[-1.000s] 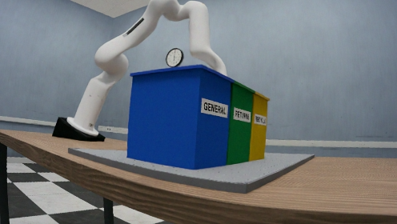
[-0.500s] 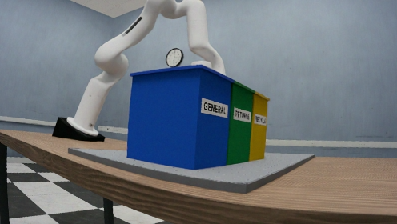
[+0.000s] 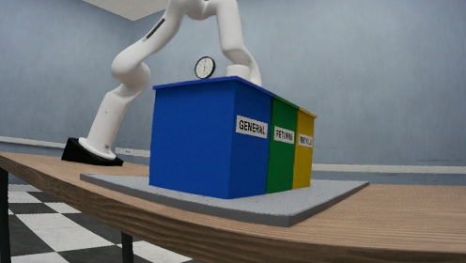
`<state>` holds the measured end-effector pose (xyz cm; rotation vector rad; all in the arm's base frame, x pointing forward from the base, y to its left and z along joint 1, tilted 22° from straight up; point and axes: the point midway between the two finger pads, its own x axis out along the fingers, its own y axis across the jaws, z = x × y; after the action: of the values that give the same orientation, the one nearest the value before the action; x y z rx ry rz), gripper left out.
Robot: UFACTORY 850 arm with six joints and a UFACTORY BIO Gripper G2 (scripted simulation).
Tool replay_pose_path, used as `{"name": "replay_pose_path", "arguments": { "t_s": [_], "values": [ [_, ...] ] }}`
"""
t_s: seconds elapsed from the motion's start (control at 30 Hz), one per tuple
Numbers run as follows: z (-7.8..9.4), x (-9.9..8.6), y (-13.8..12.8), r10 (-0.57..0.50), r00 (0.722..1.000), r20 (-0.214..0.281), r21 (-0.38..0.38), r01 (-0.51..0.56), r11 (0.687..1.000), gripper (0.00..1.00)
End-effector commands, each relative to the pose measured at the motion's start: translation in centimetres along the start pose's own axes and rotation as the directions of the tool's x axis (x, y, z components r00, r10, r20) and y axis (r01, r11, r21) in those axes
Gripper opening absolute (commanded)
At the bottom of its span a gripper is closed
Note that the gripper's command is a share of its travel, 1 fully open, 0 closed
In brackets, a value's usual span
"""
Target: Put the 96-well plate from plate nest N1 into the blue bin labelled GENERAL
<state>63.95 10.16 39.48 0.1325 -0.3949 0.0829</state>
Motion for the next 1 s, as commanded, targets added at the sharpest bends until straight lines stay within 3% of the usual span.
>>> {"name": "replay_pose_path", "arguments": {
  "t_s": [0.0,0.97],
  "values": [
    [1.1,0.1,0.1,-0.009,1.0,-0.025,-0.036,0.008,0.999,0.0],
    [4.9,0.2,0.2,-0.009,1.0,-0.025,-0.036,0.008,0.999,0.0]
  ]
}}
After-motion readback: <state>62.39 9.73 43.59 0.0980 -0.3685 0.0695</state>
